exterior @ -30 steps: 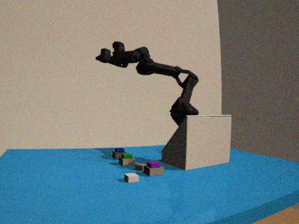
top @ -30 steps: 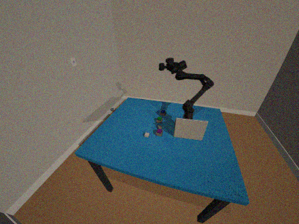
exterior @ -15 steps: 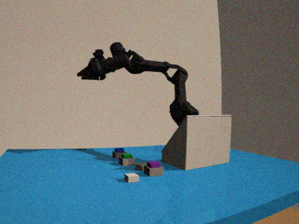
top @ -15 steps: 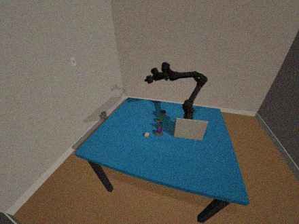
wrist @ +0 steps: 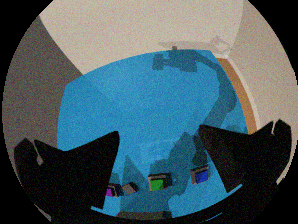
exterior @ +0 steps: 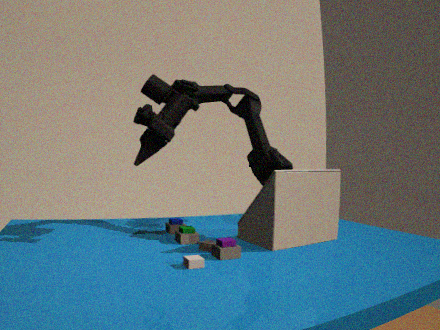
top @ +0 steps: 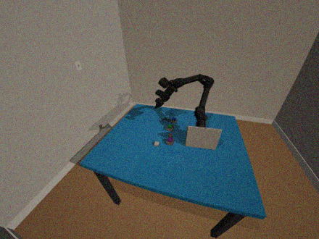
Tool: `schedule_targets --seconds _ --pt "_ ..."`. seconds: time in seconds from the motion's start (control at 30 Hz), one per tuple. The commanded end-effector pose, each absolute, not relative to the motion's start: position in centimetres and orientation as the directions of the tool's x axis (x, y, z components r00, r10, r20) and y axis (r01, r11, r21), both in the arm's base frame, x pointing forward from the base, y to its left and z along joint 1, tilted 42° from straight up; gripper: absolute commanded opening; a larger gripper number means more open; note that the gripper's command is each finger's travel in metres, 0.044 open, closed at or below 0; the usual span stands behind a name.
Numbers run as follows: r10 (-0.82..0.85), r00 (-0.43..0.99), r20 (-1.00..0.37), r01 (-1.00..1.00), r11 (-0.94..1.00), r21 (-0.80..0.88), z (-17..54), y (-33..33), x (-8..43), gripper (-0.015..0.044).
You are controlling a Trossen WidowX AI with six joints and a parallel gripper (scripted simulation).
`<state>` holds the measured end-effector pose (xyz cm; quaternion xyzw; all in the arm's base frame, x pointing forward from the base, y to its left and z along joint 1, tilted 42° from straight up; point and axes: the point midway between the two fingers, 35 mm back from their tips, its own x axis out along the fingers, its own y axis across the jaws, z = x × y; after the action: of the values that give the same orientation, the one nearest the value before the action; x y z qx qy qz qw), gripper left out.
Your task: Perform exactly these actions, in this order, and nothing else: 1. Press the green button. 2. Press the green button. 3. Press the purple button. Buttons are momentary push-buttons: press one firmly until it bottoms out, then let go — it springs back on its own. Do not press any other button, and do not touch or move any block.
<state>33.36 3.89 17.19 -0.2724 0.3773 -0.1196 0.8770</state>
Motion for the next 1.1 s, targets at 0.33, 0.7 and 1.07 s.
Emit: schedule_targets --seconds 0.33,0.7,1.07 --pt "-0.655 0.138 -0.743 -0.056 0.744 -0.666 9.6 0.8 24.2 0.04" --pt "-0.655 0.139 -0.742 -0.055 0.743 -0.667 5.8 -2.6 25.0 0.0269" --pt "-0.657 0.139 -0.741 -0.055 0.742 -0.668 5.1 -3.3 25.0 0.002"
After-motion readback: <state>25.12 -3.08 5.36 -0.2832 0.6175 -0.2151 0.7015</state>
